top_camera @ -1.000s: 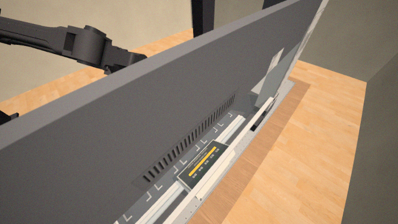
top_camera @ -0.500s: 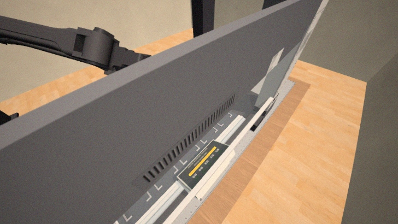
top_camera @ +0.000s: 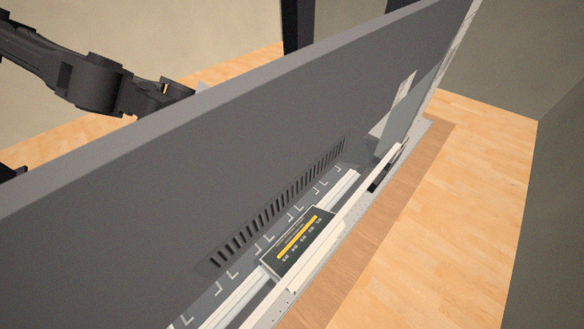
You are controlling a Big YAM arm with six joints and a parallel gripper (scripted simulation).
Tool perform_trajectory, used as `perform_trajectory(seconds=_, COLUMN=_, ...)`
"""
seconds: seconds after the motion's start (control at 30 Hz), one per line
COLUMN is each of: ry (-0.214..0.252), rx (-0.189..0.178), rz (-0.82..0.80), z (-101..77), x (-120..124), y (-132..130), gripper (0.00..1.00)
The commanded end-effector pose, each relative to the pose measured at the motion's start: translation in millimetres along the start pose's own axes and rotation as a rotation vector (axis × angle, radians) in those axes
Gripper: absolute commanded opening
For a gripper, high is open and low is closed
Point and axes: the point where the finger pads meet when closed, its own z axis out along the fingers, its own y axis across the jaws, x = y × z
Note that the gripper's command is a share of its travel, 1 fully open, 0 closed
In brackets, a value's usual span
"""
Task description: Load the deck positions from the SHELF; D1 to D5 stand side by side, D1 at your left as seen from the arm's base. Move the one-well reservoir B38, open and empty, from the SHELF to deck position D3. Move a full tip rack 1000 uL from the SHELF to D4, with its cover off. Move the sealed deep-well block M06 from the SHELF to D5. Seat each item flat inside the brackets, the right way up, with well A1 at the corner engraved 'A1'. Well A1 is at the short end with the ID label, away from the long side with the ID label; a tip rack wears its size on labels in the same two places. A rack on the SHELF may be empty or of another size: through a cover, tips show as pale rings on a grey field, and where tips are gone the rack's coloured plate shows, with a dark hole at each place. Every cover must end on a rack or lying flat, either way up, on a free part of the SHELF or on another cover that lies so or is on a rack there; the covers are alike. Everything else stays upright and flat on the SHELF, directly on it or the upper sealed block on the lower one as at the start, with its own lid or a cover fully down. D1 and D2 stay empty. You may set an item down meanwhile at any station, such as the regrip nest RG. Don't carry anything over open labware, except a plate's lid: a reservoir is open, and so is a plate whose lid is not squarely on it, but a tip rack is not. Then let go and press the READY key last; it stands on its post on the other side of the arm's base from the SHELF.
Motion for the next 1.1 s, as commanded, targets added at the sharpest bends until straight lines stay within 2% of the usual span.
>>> perform_trajectory(seconds=0.0, ry=-0.039, rx=-0.016, rz=0.110, z=-15.2, x=-21.6, y=-25.7, gripper=1.00)
perform_trajectory(seconds=0.3, ry=-0.048, rx=-0.019, rz=0.291, z=-15.6, x=-33.2, y=-71.5, gripper=1.00)
perform_trajectory(seconds=0.37, ry=-0.048, rx=-0.019, rz=0.291, z=-15.6, x=-33.2, y=-71.5, gripper=1.00)
perform_trajectory(seconds=0.87, ry=-0.057, rx=-0.012, rz=0.591, z=-17.7, x=-48.8, y=-149.7, gripper=1.00)
perform_trajectory(seconds=0.93, ry=-0.057, rx=-0.012, rz=0.591, z=-17.7, x=-48.8, y=-149.7, gripper=1.00)
perform_trajectory(seconds=1.07, ry=-0.054, rx=-0.010, rz=0.680, z=-16.8, x=-53.7, y=-169.0, gripper=1.00)
